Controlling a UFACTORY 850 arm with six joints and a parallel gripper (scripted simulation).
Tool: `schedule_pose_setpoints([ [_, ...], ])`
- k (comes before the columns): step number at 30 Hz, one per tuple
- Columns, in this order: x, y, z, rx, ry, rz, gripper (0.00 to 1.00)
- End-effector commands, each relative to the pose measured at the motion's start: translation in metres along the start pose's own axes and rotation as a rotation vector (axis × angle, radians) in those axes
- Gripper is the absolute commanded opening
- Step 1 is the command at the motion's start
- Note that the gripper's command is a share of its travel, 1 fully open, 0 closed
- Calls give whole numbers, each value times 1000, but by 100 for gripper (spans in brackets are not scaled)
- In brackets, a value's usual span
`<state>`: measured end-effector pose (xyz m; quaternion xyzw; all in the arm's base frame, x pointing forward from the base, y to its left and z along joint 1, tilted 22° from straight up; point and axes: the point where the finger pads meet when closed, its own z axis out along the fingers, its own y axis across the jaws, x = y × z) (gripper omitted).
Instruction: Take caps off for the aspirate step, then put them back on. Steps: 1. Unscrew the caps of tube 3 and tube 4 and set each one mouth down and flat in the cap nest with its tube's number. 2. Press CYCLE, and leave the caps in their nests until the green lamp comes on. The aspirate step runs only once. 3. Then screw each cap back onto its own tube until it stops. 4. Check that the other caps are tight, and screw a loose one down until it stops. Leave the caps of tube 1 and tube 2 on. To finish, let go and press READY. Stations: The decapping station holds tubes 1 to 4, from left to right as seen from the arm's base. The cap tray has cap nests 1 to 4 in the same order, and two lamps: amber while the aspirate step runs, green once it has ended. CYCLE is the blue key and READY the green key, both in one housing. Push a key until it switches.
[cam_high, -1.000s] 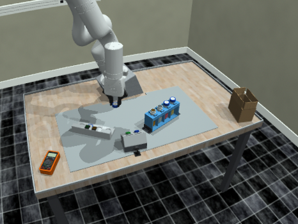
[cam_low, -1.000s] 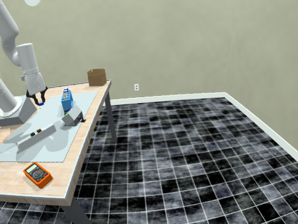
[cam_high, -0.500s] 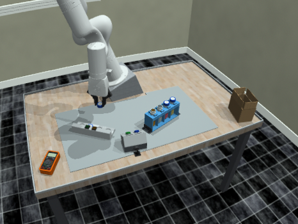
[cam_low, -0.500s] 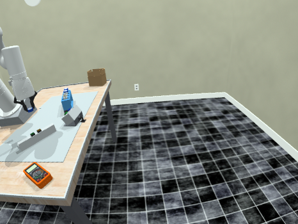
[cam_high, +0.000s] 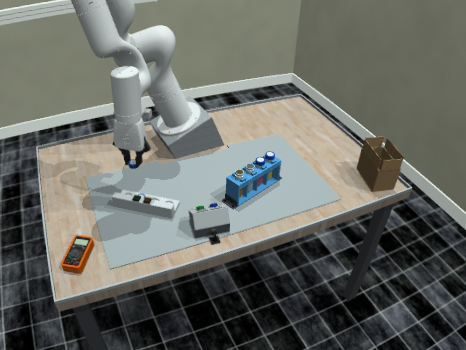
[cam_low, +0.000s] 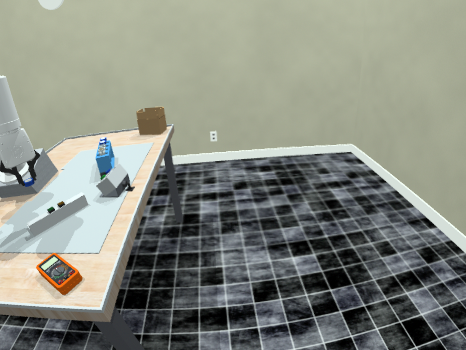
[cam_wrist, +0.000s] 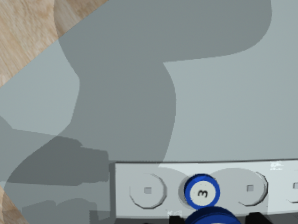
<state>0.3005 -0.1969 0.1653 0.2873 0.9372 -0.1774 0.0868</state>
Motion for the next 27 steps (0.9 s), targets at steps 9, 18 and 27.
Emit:
schedule_pose_setpoints([
  [9,-12,-37,0,-5,9,-1,0],
  [18,-11,-37,20,-5,9,-1,0],
  [27,-11,-36,65,-5,9,-1,0],
])
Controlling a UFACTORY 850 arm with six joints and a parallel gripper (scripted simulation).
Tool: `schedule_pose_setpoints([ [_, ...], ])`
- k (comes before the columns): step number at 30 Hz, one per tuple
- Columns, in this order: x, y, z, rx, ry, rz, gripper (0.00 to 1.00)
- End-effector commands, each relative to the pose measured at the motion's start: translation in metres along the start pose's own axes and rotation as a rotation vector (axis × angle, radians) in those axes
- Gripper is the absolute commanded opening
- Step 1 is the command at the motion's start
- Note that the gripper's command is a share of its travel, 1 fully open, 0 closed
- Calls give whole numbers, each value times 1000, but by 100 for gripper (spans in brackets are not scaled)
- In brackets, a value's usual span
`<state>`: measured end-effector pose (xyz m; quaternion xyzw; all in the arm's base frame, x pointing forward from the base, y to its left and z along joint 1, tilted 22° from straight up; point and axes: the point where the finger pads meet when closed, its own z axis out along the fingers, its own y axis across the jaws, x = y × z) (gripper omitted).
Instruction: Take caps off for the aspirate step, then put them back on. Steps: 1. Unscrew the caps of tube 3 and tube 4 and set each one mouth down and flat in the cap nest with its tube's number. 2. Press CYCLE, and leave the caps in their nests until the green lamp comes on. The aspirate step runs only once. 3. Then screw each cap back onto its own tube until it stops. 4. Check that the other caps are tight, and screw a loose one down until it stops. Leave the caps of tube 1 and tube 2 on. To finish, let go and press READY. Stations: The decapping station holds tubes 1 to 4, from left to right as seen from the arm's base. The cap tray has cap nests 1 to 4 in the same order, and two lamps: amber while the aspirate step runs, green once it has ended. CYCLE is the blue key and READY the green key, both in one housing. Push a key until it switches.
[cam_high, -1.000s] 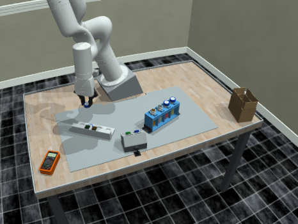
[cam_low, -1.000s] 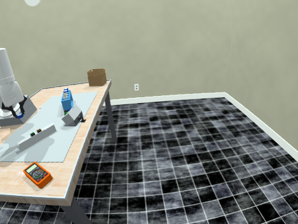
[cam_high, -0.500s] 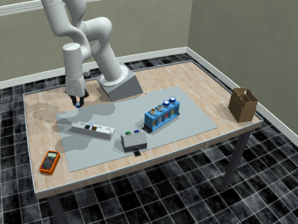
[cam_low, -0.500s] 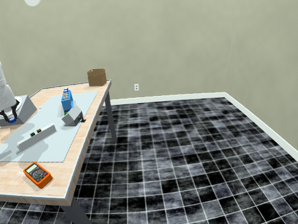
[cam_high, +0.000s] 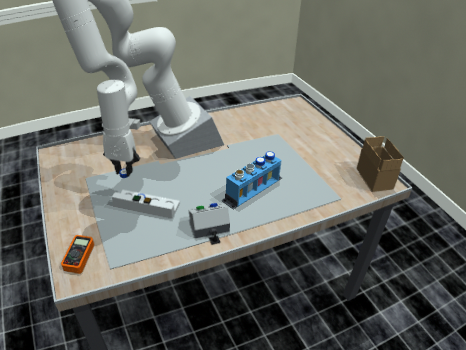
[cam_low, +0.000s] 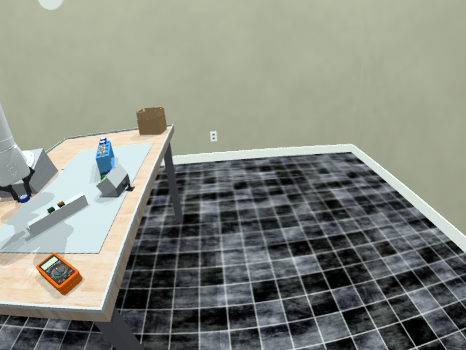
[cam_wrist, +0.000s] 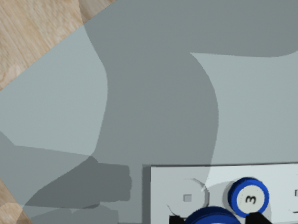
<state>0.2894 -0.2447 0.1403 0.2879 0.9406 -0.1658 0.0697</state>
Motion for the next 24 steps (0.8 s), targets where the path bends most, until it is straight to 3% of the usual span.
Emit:
schedule_pose_setpoints([
  [1,-3,-1,29,8,-30,4,0],
  [4,-4,-1,34,8,-30,4,0],
  [15,-7,-1,87,8,-30,3,0],
  [24,-7,-1,87,8,-30,3,0],
])
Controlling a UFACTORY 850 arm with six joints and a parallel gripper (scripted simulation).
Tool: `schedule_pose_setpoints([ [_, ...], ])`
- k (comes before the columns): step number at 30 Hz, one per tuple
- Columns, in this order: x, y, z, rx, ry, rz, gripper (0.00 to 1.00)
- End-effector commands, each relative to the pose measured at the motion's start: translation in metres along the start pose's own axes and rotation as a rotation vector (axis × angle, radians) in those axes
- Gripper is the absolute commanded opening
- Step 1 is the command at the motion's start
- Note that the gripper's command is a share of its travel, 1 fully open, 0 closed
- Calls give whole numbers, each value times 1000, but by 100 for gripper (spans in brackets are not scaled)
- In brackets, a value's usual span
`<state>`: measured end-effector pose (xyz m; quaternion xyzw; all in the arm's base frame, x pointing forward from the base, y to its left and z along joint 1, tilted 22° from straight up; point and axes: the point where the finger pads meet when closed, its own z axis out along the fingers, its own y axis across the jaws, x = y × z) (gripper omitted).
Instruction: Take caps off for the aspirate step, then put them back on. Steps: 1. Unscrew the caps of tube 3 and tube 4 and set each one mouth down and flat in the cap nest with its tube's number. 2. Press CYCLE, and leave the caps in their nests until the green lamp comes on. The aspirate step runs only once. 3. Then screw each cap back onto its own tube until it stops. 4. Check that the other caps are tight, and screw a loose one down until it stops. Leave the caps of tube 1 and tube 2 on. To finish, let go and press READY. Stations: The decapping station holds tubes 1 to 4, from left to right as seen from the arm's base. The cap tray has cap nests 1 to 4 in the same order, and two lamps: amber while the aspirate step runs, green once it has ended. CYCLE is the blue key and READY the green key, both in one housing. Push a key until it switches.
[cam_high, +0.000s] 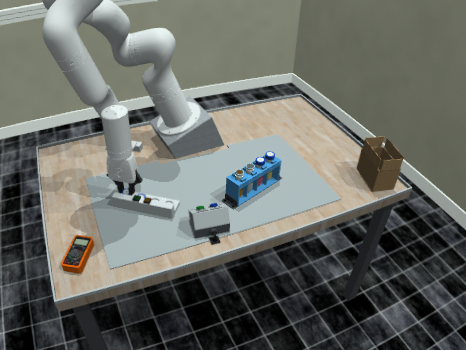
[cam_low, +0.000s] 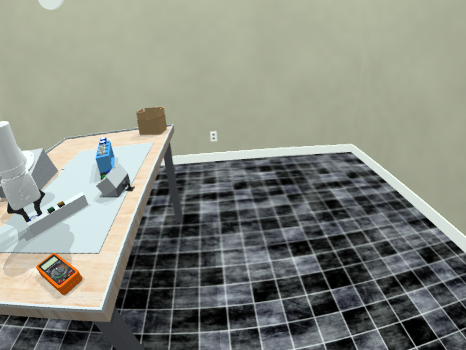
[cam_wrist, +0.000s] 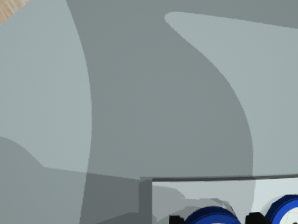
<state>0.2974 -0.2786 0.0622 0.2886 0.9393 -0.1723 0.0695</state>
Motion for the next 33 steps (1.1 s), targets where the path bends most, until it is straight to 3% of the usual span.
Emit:
schedule_pose_setpoints([
  [1,0,-1,2,-5,-27,3,0],
  [33,1,0,5,-5,-27,3,0],
])
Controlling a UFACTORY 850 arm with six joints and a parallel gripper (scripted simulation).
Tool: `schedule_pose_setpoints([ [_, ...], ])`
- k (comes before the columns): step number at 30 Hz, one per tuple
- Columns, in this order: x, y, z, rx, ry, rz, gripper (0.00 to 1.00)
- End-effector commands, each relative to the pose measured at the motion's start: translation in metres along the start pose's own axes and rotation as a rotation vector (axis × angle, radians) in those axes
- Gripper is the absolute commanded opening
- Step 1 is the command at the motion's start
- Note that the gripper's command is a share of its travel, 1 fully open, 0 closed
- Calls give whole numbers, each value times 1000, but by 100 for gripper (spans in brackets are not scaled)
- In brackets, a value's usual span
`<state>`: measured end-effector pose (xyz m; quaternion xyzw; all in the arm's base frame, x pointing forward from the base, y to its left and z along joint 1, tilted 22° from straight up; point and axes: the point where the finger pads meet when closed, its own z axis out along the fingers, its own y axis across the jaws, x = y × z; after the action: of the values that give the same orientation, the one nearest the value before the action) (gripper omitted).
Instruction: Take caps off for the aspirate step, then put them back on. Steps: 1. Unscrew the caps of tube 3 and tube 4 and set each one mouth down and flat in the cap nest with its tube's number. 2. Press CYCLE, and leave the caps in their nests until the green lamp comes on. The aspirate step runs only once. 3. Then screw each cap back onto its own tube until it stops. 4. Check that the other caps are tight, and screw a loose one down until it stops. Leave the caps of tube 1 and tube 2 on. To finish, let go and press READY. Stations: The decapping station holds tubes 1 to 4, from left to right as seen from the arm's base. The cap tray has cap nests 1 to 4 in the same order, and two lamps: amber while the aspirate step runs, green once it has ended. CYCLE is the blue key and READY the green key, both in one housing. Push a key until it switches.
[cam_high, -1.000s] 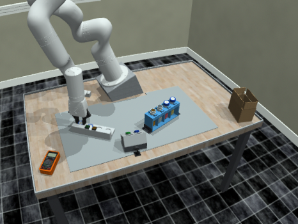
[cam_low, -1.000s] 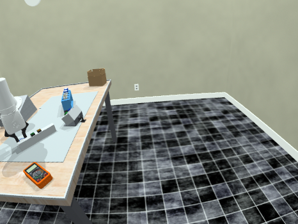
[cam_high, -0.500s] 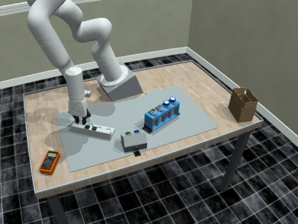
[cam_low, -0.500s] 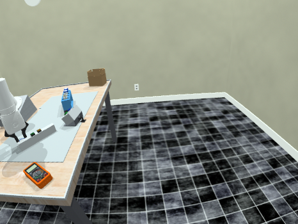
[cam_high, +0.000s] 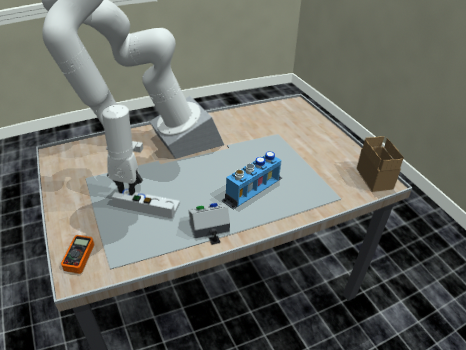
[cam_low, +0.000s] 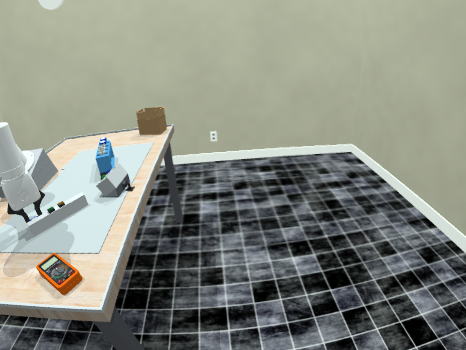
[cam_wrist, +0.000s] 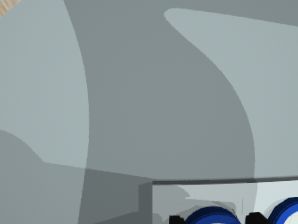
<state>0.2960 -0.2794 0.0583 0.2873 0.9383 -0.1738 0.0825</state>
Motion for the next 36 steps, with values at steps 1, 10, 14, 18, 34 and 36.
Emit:
schedule_pose_setpoints([
  [1,0,0,2,0,-1,0,0],
  [10,0,0,6,0,-1,0,0],
  [14,0,0,8,0,-1,0,0],
  [18,0,0,8,0,-1,0,0],
  [34,0,0,8,0,-1,0,46],
  [36,0,0,3,0,-1,0,46],
])
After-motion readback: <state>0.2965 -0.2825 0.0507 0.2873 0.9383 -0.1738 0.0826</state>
